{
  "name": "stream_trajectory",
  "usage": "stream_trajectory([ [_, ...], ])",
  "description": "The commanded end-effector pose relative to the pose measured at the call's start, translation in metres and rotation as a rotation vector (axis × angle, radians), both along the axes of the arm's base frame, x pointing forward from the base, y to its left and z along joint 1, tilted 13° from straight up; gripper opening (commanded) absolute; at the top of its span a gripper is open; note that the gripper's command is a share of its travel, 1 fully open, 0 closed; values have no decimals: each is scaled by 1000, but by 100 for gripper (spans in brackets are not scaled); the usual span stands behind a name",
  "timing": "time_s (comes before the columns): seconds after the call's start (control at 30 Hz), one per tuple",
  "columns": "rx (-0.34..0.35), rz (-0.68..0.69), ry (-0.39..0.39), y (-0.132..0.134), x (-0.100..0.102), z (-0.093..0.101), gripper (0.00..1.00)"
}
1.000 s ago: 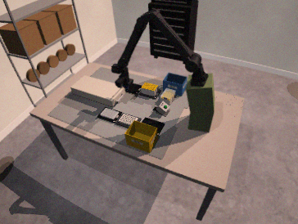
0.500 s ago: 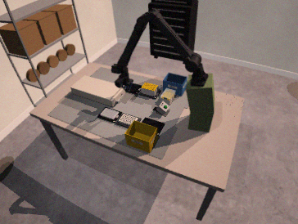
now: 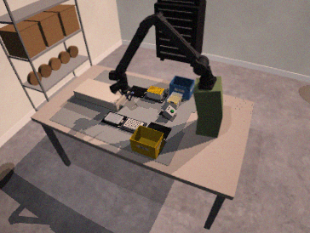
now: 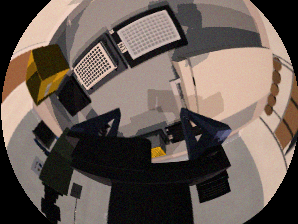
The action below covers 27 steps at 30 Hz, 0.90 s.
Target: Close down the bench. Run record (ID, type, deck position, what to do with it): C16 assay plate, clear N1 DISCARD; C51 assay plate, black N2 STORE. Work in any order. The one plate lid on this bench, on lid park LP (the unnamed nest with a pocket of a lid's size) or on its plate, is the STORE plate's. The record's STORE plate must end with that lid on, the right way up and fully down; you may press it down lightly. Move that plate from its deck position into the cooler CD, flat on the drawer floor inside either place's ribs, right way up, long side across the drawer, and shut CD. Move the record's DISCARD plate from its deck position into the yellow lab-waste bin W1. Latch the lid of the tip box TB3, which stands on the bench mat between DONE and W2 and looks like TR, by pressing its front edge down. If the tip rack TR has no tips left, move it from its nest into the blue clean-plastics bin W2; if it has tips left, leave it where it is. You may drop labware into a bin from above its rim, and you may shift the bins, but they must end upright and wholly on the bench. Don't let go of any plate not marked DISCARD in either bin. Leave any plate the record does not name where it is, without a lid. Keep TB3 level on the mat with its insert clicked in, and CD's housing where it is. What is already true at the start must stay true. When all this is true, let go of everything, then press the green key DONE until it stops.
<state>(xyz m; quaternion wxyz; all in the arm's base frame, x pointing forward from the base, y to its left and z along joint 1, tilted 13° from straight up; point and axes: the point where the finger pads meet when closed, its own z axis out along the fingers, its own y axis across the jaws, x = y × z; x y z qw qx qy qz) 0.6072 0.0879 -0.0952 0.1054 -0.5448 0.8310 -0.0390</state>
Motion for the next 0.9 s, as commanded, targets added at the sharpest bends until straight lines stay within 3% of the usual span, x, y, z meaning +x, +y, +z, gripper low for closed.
stream_trajectory([
  [0.0, 38, -147, -18, 15, 19, 12, 100],
  [0.17, 78, -309, -10, 34, 27, 15, 100],
  [0.23, 99, -373, -20, 42, 32, 25, 100],
  [0.4, 133, -536, 0, 61, 36, 20, 100],
  [0.47, 133, -536, 0, 61, 36, 20, 100],
  [0.5, 166, -565, -41, 67, 47, 52, 100],
  [0.57, 156, -633, 5, 73, 41, 21, 100],
  [0.87, 234, -923, 16, 108, 54, 32, 100],
])
